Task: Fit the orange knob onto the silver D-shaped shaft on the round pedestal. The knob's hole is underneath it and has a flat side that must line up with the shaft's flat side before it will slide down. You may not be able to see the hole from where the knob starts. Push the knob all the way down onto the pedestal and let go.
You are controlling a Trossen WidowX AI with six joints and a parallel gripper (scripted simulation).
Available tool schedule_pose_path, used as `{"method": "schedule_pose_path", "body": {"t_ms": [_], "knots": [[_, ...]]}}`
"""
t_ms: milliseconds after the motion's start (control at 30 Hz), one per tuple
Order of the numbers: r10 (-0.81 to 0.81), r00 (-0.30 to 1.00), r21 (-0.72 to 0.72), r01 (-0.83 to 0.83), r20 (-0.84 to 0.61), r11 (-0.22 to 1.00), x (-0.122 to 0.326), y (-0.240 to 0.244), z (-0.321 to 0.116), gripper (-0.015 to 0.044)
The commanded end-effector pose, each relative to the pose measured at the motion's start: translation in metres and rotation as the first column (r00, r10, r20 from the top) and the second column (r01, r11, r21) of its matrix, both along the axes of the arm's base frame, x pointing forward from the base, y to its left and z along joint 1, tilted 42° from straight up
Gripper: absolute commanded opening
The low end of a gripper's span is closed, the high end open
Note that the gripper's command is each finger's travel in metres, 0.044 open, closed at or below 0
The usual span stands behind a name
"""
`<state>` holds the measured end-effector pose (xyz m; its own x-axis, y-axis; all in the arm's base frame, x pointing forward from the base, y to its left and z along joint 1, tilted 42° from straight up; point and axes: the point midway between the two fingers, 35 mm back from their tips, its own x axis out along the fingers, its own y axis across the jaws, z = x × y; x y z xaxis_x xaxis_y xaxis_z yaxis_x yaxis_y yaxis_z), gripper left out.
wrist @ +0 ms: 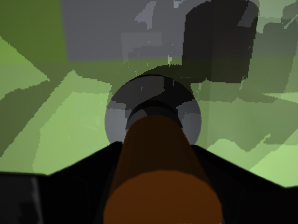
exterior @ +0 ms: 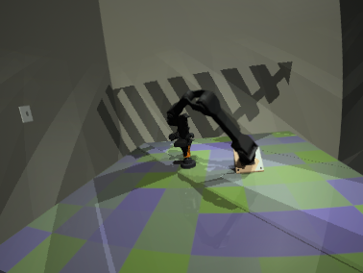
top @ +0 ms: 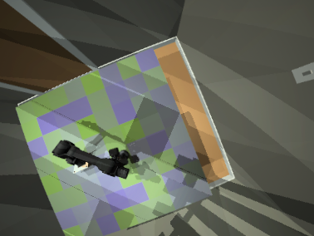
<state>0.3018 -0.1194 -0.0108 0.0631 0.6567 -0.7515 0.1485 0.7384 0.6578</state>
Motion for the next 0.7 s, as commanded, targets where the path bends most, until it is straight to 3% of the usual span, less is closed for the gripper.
{"method": "schedule_pose_path", "body": {"t_ms": [0,267,667], "knots": [[-0.019,1.0,0.0,0.019,-0.021,1.0,-0.0014,0.0,-0.0007,0.0],[-0.068,0.996,0.002,0.068,-0.064,0.998,-0.002,0.0,-0.001,0.0],[-0.016,1.0,0.0,0.016,-0.019,1.0,-0.0032,-0.0002,-0.0016,0.0]]}}
